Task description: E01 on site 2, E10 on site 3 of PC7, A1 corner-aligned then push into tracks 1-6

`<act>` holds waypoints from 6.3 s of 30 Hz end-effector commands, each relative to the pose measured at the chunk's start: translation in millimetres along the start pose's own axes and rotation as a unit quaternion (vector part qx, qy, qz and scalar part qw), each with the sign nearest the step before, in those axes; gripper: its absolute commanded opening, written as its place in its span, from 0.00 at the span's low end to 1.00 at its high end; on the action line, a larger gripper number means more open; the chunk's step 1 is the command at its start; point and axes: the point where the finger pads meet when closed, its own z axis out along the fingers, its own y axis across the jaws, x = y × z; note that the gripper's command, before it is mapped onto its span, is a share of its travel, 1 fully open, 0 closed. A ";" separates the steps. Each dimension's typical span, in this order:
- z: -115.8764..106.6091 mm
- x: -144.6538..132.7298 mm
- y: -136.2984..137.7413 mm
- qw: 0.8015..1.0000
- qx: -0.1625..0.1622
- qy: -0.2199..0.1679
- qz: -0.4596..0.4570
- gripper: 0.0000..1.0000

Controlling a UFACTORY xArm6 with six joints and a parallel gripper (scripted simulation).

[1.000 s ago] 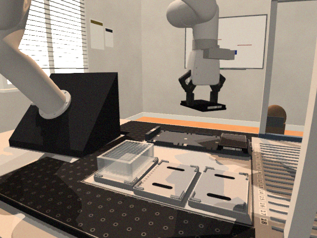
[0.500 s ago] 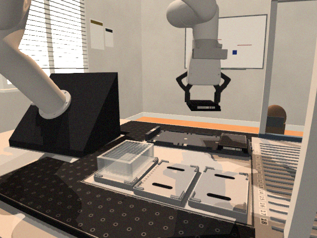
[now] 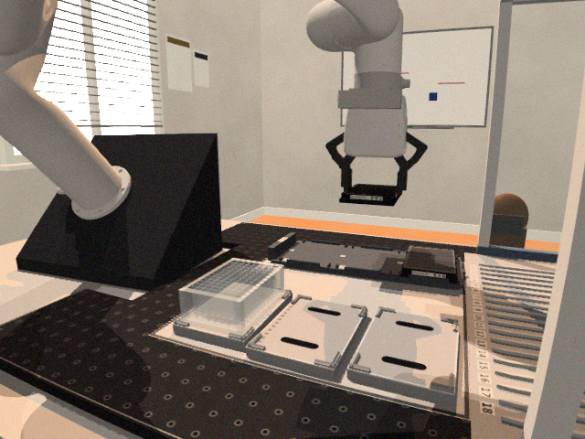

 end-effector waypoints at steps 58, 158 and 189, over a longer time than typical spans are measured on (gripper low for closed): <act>63.1 -0.2 -1.5 1.000 0.002 -0.001 0.003 0.00; 109.4 -0.2 -1.7 1.000 0.003 -0.001 0.003 1.00; 89.4 -0.2 -1.6 1.000 0.002 -0.001 0.003 1.00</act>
